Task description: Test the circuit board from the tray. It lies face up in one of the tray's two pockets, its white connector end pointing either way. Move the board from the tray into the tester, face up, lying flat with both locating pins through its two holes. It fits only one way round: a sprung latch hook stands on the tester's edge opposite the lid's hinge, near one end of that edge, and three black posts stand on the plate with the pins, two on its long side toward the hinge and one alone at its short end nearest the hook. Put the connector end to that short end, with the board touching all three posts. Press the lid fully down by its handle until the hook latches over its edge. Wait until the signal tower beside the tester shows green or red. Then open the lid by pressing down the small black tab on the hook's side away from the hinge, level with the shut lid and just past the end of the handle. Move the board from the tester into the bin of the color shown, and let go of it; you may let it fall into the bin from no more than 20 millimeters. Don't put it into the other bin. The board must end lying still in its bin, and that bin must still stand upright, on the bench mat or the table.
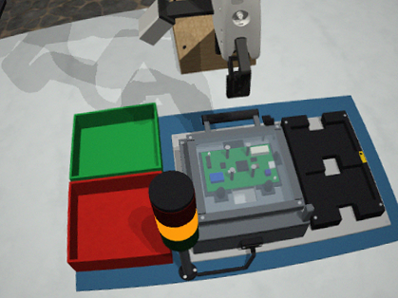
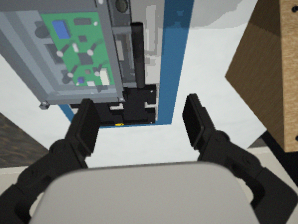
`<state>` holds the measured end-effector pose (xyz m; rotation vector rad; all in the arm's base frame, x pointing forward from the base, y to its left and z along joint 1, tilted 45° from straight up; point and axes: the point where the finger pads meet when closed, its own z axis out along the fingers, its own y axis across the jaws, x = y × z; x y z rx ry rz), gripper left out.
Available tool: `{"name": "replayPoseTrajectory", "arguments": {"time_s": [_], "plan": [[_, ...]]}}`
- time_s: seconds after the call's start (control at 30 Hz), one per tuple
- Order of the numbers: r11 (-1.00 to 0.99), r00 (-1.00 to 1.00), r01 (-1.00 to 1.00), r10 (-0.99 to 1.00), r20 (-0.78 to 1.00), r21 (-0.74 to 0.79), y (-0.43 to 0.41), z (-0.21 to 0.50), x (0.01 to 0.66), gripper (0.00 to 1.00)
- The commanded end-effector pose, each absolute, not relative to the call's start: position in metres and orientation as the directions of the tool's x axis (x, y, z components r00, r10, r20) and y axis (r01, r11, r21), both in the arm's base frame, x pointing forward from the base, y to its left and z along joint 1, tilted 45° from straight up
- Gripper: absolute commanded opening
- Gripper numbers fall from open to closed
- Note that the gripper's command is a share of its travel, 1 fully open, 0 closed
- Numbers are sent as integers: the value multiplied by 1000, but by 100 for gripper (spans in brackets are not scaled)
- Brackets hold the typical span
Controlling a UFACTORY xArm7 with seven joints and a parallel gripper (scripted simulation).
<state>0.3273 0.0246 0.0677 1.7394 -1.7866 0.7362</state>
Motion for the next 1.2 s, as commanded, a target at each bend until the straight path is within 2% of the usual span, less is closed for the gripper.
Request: {"name": "replayPoseTrajectory", "arguments": {"time_s": [0.0,0.23,0.27,1.17], "plan": [[17,-26,-1000,-709,705,-19,26,68,328,100],[17,-26,-1000,-709,705,-19,26,68,328,100],[17,-26,-1000,-709,705,-19,26,68,328,0],[17,-26,-1000,-709,705,-19,26,68,328,0]]}}
